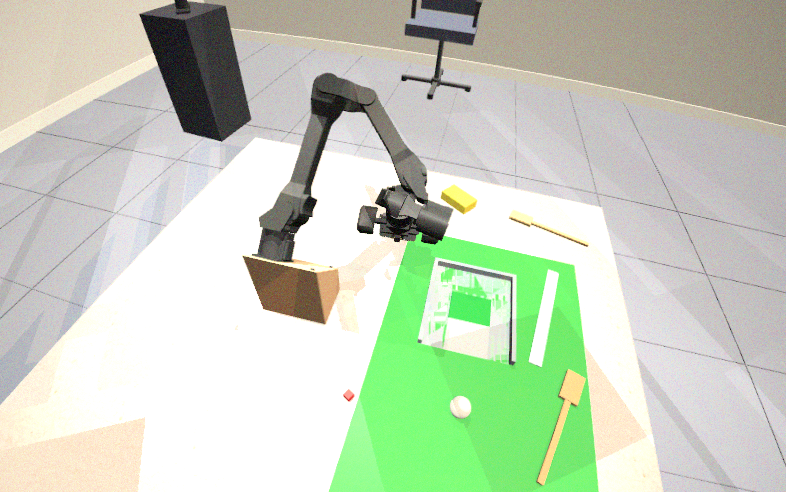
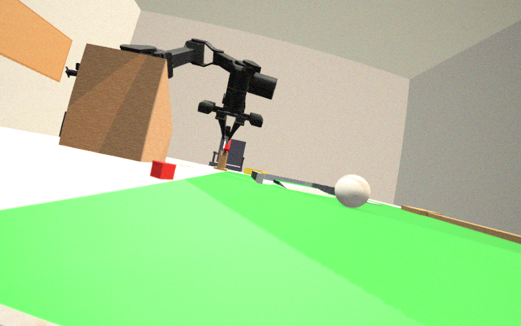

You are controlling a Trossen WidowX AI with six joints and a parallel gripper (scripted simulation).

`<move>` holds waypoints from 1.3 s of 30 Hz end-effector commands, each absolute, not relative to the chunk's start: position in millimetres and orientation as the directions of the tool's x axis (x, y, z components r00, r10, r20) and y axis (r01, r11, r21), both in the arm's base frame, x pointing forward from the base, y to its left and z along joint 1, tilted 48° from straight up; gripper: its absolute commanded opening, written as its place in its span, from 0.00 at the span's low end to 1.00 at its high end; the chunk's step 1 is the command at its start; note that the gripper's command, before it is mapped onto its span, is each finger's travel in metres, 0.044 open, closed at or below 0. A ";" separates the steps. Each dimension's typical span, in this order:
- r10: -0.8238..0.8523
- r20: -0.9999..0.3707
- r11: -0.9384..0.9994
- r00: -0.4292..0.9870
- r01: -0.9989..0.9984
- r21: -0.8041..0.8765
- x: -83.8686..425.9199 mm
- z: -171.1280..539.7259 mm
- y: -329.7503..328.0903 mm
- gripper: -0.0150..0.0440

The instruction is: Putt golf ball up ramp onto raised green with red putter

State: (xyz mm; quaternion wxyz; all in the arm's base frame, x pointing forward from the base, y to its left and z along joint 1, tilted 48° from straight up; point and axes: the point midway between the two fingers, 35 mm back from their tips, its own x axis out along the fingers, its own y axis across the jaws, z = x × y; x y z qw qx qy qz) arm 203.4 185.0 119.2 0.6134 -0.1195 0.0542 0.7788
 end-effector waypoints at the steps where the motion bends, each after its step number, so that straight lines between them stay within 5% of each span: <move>1: 0.949 -0.233 -0.236 -0.214 -0.969 -0.069 204.5 132.5 178.9 0.25; 11: 0.949 -0.235 -0.228 -0.210 -0.972 -0.049 205.9 141.5 170.1 0.25; 39: 0.853 -0.515 0.218 -0.082 -0.840 0.496 311.9 41.5 40.7 0.25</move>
